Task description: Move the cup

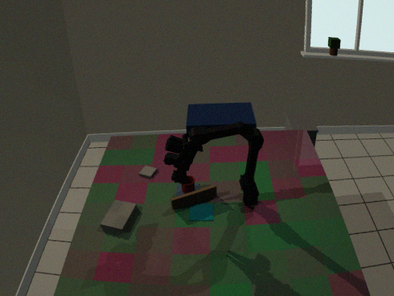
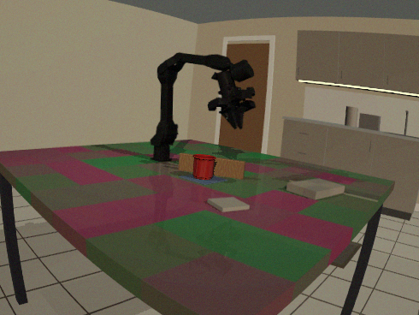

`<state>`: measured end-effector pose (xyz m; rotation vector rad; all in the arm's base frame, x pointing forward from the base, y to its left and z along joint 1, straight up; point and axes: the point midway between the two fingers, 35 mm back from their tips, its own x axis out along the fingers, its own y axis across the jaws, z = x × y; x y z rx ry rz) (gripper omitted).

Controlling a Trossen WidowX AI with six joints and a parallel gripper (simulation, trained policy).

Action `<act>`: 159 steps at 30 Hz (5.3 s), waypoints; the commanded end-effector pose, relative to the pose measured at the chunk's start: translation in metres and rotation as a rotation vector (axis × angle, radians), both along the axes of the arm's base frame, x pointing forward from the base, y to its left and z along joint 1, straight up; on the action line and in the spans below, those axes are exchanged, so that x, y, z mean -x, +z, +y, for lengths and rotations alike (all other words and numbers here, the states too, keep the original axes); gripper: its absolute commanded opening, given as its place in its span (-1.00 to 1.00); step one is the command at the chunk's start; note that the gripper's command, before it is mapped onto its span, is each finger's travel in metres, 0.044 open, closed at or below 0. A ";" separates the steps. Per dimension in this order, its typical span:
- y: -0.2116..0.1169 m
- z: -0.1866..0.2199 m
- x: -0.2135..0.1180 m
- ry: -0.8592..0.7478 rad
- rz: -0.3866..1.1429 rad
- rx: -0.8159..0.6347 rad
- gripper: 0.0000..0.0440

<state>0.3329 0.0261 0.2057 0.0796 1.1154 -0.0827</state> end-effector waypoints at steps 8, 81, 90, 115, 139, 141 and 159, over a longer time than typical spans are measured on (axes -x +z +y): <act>-0.012 -0.014 0.007 0.029 0.165 0.048 -0.47; -0.137 -0.092 0.041 0.560 0.561 0.145 -1.00; -0.117 -0.084 0.041 0.617 0.535 0.158 -1.00; -0.079 -0.026 0.033 0.726 0.423 0.212 -1.00; -0.090 0.045 0.043 0.814 0.329 0.239 -1.00; -0.093 0.049 0.046 0.818 0.327 0.239 -1.00; -0.132 0.059 0.078 0.798 0.336 0.242 -1.00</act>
